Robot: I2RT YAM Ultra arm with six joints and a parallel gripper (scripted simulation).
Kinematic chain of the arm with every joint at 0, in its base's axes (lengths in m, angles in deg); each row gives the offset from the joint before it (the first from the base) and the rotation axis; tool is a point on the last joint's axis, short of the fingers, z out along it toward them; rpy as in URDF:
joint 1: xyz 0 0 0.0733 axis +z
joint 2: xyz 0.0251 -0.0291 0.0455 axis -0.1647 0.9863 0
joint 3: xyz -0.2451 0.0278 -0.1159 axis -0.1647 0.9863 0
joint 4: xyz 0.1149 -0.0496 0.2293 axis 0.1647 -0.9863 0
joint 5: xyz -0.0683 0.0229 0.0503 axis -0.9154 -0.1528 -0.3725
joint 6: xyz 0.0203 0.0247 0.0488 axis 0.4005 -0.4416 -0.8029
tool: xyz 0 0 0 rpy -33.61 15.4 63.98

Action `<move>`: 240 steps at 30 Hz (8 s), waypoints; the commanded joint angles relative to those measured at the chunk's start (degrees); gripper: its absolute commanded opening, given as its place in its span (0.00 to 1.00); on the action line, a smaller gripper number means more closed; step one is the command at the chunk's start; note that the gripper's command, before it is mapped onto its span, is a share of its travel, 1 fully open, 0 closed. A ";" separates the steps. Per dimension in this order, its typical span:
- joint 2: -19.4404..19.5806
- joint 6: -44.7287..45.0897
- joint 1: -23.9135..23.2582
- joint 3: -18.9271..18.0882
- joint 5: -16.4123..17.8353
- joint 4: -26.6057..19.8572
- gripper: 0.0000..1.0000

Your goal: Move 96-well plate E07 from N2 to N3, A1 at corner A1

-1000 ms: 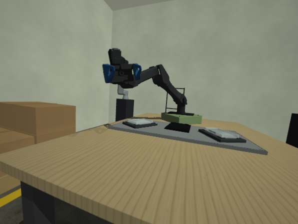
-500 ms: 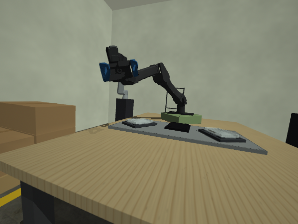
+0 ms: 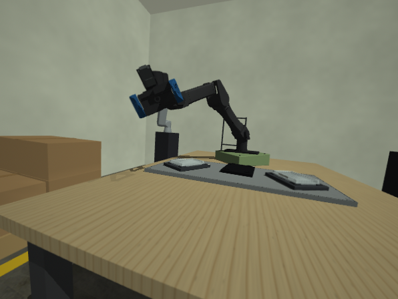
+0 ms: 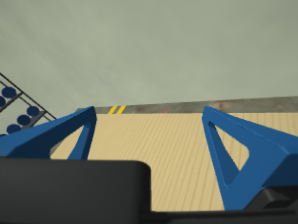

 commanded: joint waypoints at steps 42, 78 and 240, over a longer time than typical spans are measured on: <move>-10.98 9.11 1.40 6.64 -31.05 -44.02 1.00; -18.48 14.93 1.88 14.03 -49.93 -69.22 1.00; -18.70 18.30 2.11 26.72 -60.67 -70.92 0.00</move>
